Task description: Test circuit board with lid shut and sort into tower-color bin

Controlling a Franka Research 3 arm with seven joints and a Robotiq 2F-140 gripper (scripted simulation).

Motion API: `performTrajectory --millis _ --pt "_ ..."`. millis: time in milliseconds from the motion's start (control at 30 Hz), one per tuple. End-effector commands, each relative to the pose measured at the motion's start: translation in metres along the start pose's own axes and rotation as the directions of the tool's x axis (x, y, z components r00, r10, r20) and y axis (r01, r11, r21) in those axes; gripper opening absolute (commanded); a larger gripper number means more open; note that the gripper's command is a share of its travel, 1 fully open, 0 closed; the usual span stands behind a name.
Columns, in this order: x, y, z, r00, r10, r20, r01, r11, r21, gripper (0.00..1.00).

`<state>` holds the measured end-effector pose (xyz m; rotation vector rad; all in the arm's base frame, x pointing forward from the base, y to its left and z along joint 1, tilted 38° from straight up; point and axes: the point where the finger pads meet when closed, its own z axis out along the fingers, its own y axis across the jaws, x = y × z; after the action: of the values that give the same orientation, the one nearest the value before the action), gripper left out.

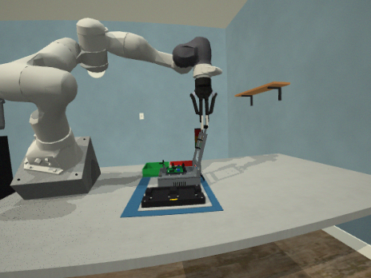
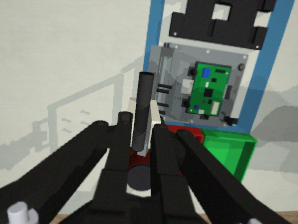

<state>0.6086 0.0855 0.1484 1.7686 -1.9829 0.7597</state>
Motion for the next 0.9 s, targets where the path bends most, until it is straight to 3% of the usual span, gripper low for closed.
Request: performTrajectory --millis 0,867 --pt "0.0 0.004 0.001 1.0 -0.001 0.002 0.001 1.0 -0.005 0.0" --pt "0.001 0.026 -0.003 1.0 -0.001 0.002 0.001 1.0 -0.005 0.0"
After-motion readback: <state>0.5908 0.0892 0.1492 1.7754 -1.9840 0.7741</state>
